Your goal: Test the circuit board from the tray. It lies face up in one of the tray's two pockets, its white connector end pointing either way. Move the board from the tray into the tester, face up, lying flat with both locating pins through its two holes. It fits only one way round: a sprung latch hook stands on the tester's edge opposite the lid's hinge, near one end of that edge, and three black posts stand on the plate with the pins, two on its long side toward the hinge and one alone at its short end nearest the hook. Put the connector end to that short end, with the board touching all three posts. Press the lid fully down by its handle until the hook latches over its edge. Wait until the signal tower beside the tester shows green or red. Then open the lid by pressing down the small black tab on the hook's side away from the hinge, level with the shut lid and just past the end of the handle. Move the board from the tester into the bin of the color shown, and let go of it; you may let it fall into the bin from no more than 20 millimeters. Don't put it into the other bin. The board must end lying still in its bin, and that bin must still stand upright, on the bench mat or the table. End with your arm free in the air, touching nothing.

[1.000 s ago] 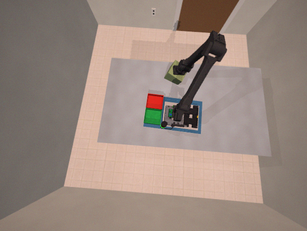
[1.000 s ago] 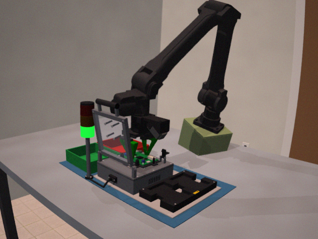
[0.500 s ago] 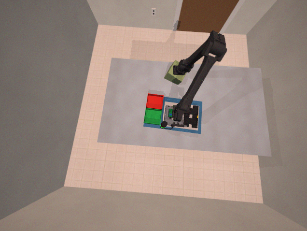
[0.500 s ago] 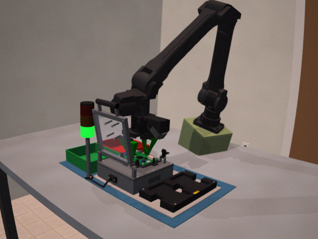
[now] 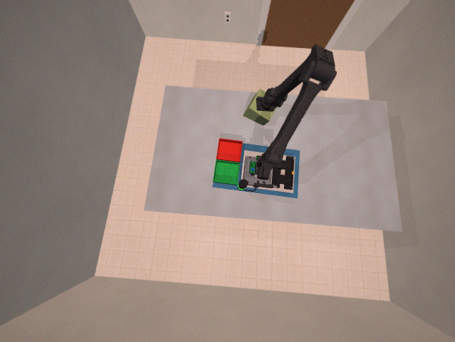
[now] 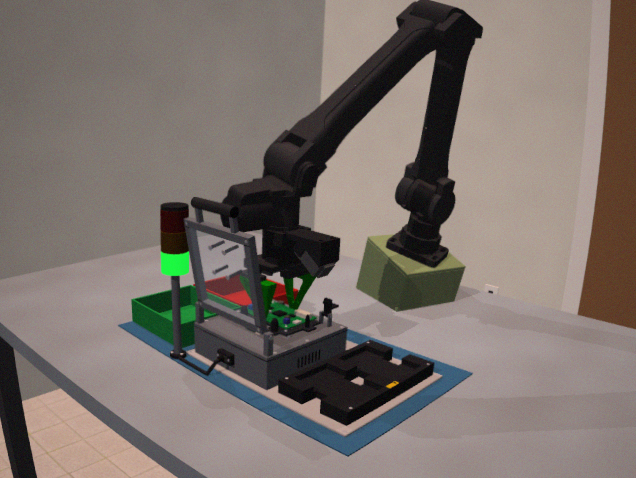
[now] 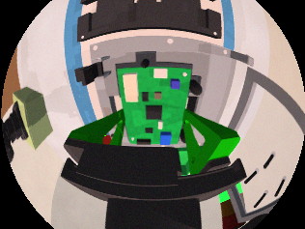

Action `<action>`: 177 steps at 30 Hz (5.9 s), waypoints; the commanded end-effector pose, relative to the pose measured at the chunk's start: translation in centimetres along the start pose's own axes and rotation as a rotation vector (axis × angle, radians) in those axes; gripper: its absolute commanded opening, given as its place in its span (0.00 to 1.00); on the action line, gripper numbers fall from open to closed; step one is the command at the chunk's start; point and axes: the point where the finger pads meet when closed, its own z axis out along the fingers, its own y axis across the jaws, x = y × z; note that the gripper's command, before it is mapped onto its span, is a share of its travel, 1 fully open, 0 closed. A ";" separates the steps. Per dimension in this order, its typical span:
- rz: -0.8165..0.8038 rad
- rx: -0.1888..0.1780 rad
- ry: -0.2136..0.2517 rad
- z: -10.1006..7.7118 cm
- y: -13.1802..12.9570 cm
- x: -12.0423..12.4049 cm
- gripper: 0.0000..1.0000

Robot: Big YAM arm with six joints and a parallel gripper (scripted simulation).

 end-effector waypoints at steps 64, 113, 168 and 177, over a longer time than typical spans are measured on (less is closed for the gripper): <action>-0.010 0.065 0.002 -4.2 -2.5 0.2 0.72; -0.012 0.050 0.003 -11.8 -2.1 0.1 0.72; -0.006 0.049 0.003 -11.4 -2.4 0.9 0.72; -0.010 0.063 0.008 -10.5 -3.4 4.0 0.72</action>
